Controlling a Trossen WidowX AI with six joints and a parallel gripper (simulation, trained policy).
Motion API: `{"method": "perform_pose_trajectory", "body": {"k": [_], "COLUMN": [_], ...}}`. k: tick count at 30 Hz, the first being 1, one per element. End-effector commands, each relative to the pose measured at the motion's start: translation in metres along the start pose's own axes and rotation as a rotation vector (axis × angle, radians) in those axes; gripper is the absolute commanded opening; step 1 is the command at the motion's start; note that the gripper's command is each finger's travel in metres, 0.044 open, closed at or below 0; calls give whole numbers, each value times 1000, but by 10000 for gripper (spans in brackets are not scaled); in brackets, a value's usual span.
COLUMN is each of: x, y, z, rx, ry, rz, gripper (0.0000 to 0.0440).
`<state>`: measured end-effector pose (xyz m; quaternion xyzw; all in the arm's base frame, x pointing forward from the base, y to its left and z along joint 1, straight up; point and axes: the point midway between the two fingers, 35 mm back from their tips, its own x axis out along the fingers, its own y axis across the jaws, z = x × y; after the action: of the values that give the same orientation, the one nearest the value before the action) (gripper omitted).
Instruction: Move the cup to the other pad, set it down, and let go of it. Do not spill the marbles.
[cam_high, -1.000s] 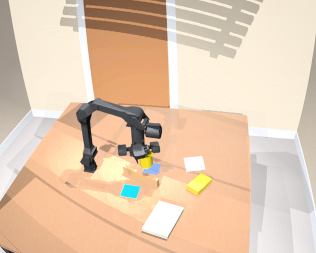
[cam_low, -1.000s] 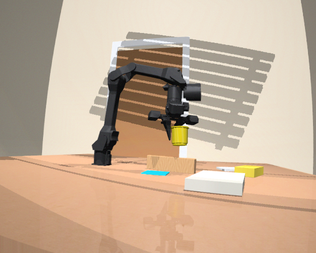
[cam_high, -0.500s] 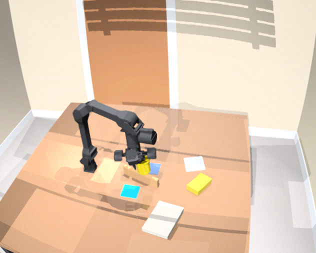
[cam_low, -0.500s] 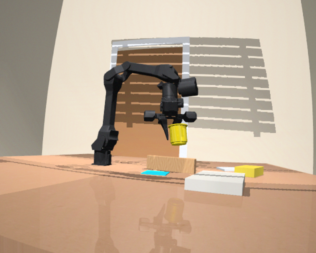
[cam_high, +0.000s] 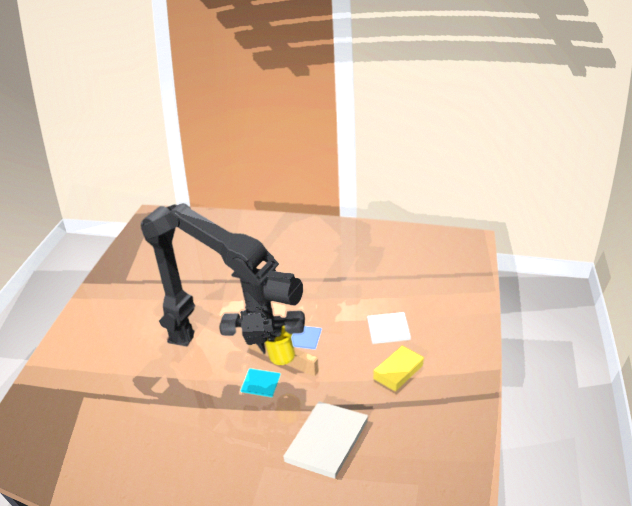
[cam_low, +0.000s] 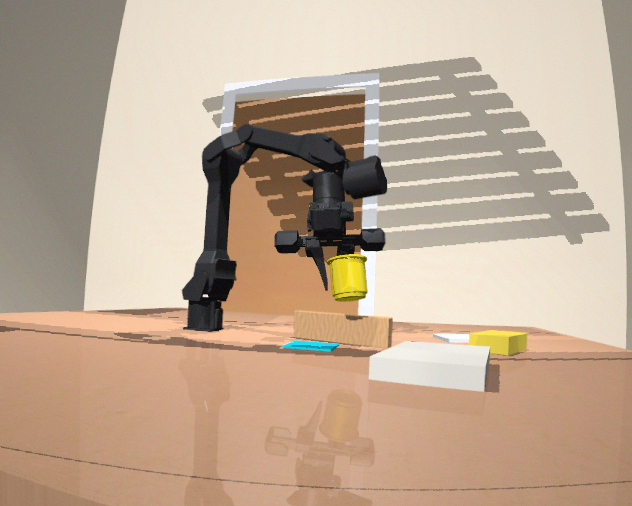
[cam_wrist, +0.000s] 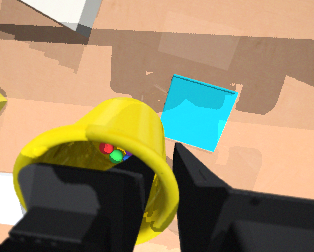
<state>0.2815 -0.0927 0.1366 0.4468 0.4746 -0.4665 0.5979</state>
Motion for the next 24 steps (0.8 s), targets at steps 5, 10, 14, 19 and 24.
{"method": "perform_pose_trajectory", "body": {"k": [5, 10, 14, 19, 24], "x": [12, 22, 31, 42, 50], "y": [-10, -17, -23, -32, -42], "z": [5, 6, 5, 2, 0], "rx": [24, 40, 51, 63, 79], "ry": [-14, -16, -16, -14, -11], "rz": [11, 11, 9, 1, -13], "gripper": [0, 1, 6, 21, 41]}}
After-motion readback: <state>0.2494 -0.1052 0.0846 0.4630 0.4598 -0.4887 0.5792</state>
